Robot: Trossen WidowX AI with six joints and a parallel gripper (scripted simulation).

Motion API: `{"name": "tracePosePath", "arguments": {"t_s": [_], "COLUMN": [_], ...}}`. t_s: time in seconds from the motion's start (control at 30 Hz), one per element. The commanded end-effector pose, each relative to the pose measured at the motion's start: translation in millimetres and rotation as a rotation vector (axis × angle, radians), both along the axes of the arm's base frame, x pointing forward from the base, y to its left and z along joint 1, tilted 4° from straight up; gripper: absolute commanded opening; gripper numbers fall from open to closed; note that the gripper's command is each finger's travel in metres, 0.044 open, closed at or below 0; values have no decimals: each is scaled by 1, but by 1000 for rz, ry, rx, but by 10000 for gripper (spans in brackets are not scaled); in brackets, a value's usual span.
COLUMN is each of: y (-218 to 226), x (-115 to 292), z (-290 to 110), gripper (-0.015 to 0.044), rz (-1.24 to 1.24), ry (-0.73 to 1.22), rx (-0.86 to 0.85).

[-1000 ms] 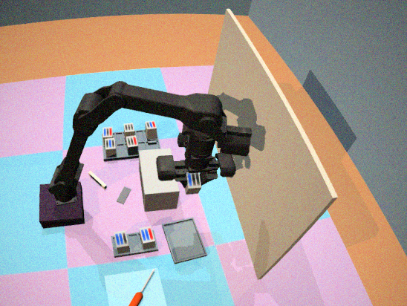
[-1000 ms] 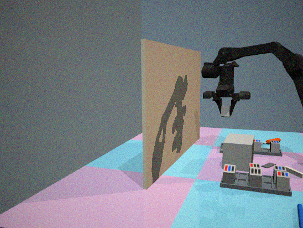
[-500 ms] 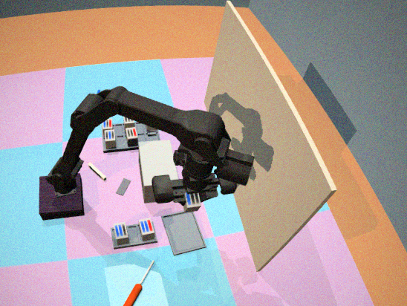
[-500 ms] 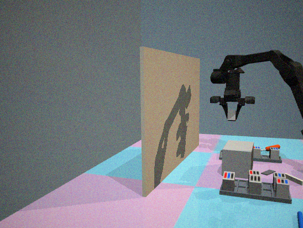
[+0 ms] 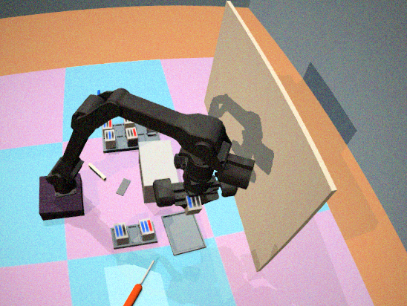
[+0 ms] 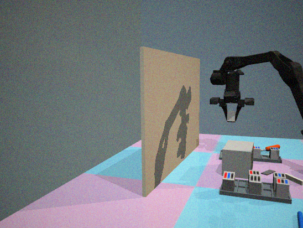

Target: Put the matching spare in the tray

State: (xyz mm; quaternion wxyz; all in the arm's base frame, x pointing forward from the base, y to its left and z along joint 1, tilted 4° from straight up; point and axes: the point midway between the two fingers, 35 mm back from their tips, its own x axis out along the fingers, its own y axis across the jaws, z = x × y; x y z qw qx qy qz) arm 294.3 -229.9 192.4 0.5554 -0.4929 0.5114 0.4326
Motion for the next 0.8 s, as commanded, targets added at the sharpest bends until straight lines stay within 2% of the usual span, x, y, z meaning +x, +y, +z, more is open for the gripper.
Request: {"name": "tracePosePath", "arguments": {"t_s": [0.0, 0.77], "y": [0, -3], "x": [1, 5], "z": [-6, -23], "gripper": [0, 0], "rz": [4, 4], "ry": [5, 5], "rx": [7, 7]}}
